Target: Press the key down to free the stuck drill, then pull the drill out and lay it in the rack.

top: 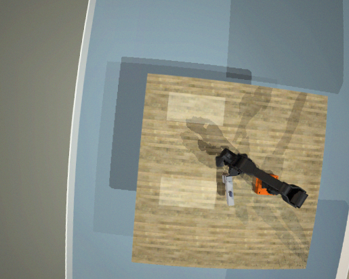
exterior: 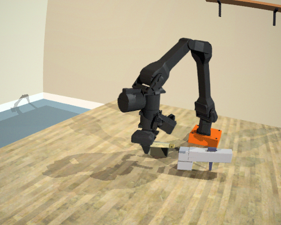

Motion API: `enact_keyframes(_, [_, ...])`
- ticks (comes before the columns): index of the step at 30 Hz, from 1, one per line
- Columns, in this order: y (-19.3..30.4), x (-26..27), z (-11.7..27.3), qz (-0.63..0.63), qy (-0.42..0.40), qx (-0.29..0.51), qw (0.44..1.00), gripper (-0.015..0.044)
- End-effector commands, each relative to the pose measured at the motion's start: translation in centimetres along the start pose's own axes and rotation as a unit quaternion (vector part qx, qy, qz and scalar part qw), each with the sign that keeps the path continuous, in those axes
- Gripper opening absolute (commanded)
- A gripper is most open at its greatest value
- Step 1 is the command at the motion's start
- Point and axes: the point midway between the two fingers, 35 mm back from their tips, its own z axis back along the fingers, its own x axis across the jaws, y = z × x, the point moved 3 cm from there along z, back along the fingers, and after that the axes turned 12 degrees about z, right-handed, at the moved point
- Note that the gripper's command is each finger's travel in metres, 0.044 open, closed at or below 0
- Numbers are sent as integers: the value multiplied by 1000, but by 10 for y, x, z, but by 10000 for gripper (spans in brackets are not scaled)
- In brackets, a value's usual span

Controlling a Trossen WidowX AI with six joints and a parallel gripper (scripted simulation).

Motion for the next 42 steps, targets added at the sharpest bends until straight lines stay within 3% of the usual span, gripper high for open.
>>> enact_keyframes(1, [1, 0, 3, -2, 1, 3, 1000, 0])
enact_keyframes(42, [-2, 1, 12, -2, 1, 3, 1000, 0])
